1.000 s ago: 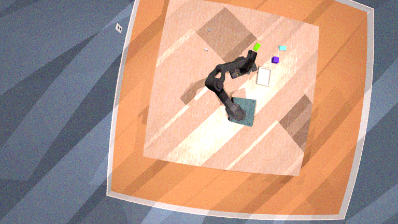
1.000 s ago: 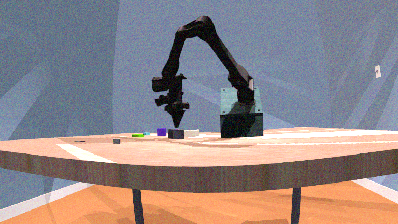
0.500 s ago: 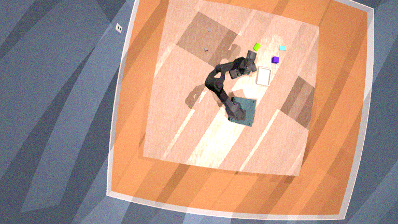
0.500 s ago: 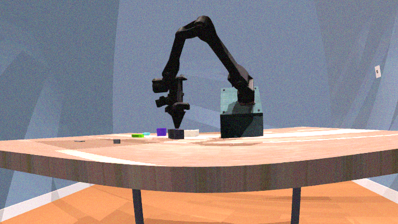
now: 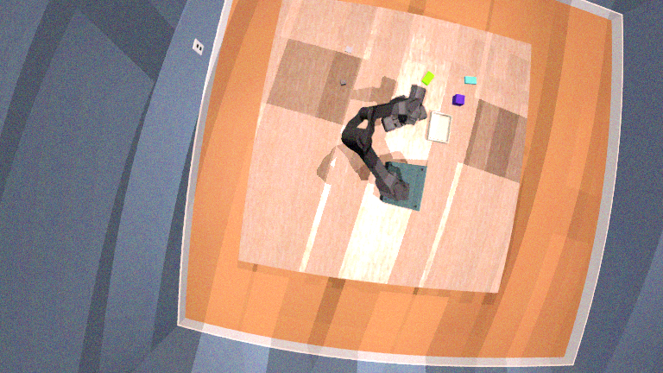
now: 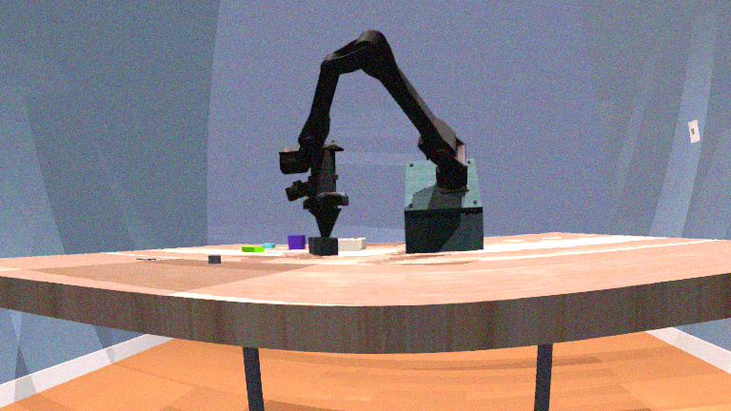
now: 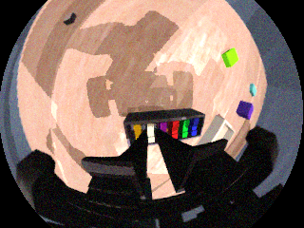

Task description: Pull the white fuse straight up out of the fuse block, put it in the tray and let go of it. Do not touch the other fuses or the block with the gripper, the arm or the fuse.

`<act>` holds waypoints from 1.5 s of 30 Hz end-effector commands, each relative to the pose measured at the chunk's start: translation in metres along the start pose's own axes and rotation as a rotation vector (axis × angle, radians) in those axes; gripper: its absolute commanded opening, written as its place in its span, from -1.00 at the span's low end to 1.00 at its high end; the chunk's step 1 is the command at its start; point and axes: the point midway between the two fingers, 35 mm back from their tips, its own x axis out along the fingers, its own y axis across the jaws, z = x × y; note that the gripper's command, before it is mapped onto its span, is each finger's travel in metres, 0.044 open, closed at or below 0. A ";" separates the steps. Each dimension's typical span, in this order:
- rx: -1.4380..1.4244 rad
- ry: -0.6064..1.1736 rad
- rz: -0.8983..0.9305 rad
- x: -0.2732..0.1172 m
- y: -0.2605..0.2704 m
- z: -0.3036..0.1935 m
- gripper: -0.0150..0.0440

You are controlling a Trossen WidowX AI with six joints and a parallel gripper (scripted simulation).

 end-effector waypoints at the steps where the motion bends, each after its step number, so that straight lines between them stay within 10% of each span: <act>1: 0.004 -0.002 0.004 0.001 0.001 0.000 -0.28; 45: 0.002 0.000 0.000 -0.014 -0.001 0.000 -0.49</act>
